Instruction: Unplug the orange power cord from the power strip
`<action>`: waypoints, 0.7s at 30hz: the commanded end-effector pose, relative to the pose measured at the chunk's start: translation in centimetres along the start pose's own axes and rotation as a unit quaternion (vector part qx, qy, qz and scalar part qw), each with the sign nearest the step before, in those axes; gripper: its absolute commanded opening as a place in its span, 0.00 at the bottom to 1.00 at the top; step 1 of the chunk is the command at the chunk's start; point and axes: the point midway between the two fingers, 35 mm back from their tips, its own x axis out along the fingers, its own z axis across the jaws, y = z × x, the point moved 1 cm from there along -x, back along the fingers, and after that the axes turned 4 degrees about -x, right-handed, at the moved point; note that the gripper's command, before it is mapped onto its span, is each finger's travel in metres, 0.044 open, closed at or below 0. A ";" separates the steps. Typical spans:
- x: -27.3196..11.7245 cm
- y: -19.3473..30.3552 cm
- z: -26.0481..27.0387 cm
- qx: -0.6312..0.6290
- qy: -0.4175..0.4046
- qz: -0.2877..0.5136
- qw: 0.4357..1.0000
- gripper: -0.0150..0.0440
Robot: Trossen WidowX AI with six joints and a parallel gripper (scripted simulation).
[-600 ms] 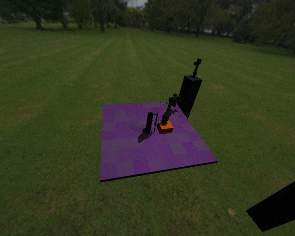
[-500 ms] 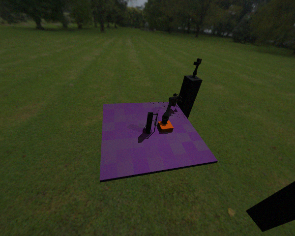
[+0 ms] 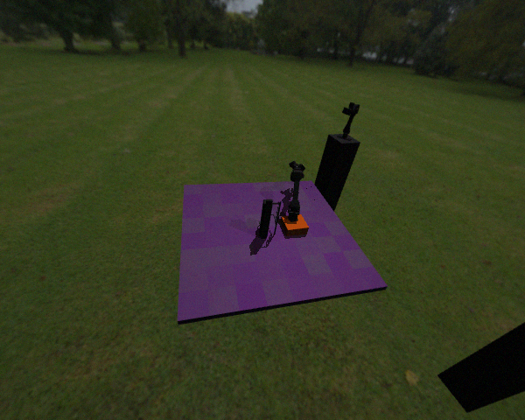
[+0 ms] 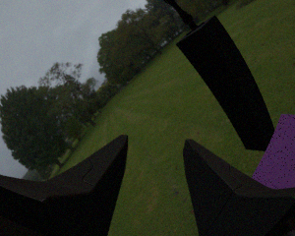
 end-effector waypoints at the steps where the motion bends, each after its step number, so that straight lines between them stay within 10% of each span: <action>1: -2.0 5.3 4.6 0.017 -0.005 0.084 0.996 0.53; 21: -22.0 21.9 20.1 0.001 0.002 0.418 0.909 0.53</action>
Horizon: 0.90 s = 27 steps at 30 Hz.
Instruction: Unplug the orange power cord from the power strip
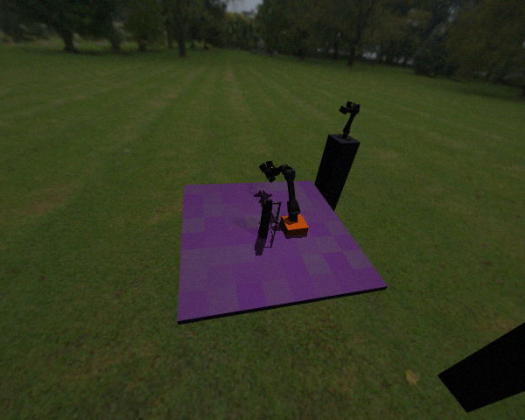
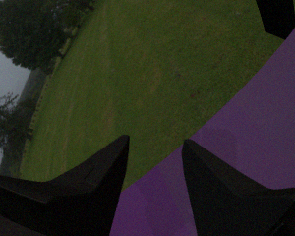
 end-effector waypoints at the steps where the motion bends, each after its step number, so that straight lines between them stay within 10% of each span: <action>1: -2.9 6.3 2.4 -0.009 0.013 0.082 0.997 0.53; 27: -34.4 27.8 0.0 -0.216 0.174 0.428 0.860 0.53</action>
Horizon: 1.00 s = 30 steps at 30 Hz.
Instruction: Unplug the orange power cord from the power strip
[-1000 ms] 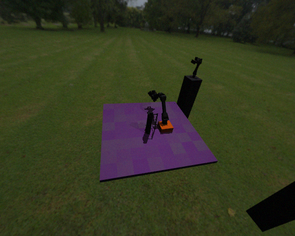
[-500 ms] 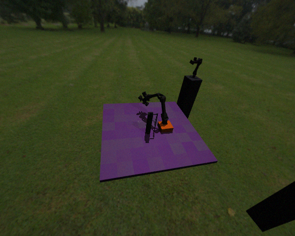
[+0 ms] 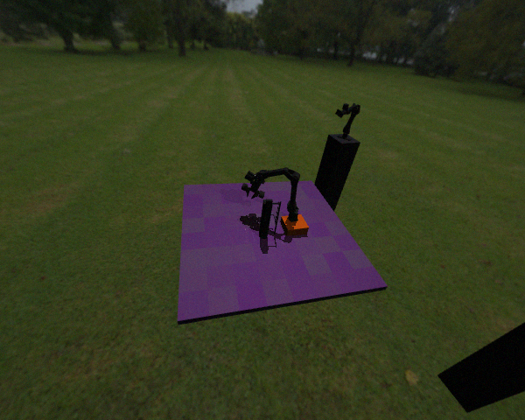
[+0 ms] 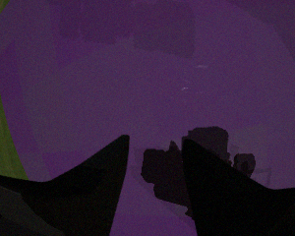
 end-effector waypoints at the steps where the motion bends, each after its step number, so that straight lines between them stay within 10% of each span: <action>1: -2.8 6.1 -3.0 -0.046 0.057 0.050 0.996 0.53; 30: -7.9 13.7 -9.2 -0.124 0.146 0.095 0.977 0.53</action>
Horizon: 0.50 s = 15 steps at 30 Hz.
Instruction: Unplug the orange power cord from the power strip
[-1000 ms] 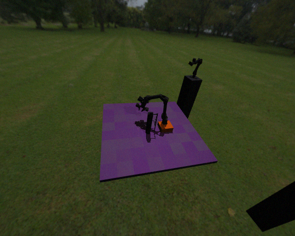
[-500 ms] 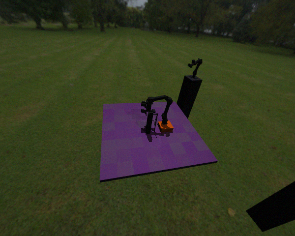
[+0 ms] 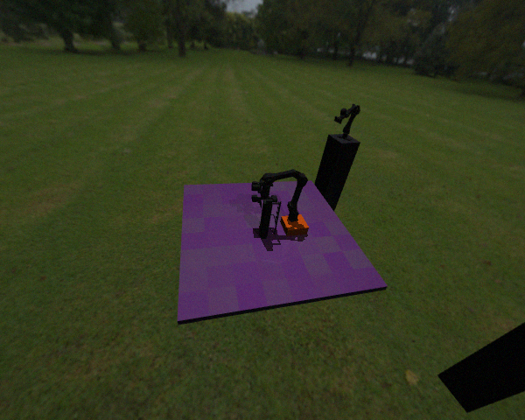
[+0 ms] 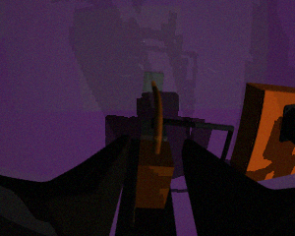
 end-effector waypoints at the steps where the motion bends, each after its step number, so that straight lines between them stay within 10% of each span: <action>1: 0.0 0.8 0.0 0.002 0.001 0.001 1.000 0.53; 15: 0.0 3.0 0.0 0.002 0.001 0.002 1.000 0.53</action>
